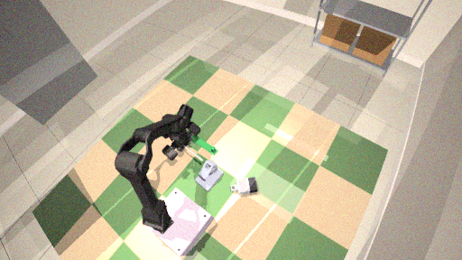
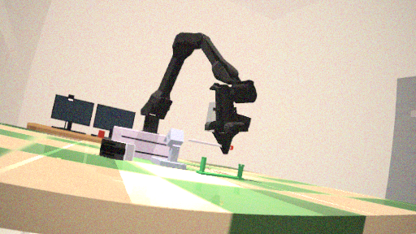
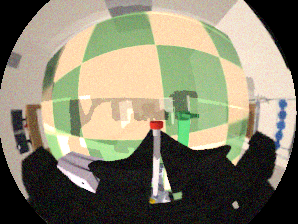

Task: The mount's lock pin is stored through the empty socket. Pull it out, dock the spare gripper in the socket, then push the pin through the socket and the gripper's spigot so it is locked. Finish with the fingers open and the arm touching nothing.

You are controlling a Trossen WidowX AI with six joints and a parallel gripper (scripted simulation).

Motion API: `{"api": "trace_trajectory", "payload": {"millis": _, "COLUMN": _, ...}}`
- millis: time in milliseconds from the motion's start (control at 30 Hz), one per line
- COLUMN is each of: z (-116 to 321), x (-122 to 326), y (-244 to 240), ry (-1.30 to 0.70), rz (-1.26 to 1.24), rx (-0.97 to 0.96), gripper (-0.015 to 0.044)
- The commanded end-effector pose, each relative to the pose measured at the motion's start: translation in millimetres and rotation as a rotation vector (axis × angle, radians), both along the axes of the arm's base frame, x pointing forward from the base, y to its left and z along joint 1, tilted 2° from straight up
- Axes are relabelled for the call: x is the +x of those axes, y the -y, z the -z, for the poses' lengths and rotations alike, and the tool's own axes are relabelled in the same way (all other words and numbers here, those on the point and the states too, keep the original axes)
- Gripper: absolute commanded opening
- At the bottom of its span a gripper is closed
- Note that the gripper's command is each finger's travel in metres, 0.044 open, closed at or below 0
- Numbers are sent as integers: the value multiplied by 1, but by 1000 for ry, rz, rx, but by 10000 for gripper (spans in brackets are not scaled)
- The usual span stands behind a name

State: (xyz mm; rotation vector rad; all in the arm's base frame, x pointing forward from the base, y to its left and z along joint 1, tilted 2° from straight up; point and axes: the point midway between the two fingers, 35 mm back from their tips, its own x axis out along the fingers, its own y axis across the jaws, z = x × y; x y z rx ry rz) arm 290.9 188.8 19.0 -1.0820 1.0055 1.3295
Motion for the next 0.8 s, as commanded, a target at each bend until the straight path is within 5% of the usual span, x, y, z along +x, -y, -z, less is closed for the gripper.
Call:
{"api": "trace_trajectory", "payload": {"millis": 0, "z": -1, "x": 2, "y": -4, "ry": 2, "rz": 5, "rx": -5, "gripper": 0}}
{"api": "trace_trajectory", "payload": {"millis": 767, "z": -21, "x": -6, "y": -6, "ry": -29, "rz": -1, "rx": -16, "gripper": 0}}
